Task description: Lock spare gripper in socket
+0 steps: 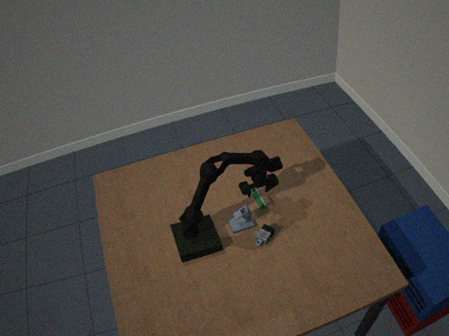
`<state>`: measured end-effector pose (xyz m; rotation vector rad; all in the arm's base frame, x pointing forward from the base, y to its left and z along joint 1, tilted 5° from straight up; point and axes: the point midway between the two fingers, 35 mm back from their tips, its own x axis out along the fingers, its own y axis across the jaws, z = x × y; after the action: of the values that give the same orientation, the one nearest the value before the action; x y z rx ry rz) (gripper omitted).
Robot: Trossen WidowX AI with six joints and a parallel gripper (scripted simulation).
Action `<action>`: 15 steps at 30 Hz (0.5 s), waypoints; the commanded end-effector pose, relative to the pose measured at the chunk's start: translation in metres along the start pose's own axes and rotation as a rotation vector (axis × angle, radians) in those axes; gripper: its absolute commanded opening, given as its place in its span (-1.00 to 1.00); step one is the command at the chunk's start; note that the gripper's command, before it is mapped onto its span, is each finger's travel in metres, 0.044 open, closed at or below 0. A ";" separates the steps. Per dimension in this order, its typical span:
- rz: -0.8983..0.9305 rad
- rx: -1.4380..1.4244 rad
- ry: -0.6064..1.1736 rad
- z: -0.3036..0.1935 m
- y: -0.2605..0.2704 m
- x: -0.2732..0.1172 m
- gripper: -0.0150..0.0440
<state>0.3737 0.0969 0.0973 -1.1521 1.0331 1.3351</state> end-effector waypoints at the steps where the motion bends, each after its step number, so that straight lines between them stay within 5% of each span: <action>1: -0.001 0.000 0.000 0.001 0.000 -0.011 1.00; 15: 0.027 0.010 0.003 0.003 0.009 -0.035 1.00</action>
<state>0.3653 0.0933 0.1333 -1.1393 1.0546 1.3447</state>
